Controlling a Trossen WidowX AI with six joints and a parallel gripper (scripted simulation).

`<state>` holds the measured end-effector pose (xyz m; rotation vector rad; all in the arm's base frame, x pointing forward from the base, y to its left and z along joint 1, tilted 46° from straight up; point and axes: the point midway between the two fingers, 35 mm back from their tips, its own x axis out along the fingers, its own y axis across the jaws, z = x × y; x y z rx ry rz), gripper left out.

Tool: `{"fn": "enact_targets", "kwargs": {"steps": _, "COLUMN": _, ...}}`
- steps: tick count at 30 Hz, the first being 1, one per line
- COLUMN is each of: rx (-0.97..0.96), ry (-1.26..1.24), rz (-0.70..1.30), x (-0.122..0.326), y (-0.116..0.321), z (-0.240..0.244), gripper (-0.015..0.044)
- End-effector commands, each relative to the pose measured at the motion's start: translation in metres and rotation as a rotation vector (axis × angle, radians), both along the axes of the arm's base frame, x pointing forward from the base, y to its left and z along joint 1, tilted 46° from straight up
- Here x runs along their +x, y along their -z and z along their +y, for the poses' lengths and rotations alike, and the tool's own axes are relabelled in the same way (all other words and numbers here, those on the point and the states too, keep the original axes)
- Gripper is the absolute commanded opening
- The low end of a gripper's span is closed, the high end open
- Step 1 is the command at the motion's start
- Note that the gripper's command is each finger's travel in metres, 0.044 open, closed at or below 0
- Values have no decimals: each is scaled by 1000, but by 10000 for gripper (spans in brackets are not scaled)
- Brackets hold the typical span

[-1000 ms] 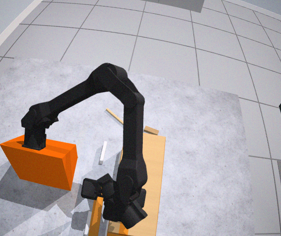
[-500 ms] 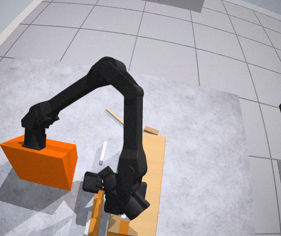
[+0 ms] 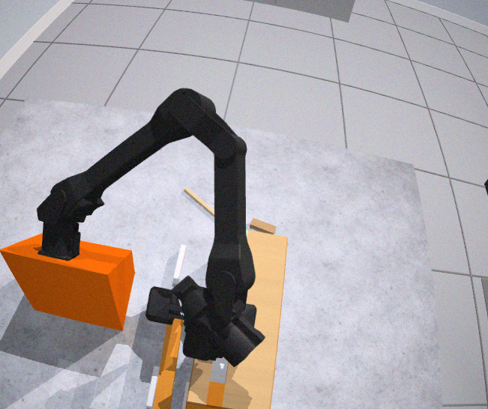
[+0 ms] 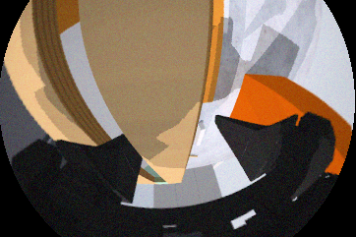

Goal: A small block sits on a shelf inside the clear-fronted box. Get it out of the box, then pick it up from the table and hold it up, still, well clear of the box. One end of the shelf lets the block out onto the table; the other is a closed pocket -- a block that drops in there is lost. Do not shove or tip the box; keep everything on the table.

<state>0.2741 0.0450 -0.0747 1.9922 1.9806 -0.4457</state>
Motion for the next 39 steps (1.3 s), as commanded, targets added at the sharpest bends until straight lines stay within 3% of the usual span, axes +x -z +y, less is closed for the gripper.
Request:
{"fn": "enact_targets", "kwargs": {"steps": 1, "rx": 3, "ry": 3, "rz": 2, "x": 0, "y": -4, "z": 4, "gripper": 400}}
{"fn": "enact_targets", "kwargs": {"steps": 39, "rx": 5, "ry": 3, "rz": 3, "x": 1, "y": -44, "z": 43, "gripper": 400}}
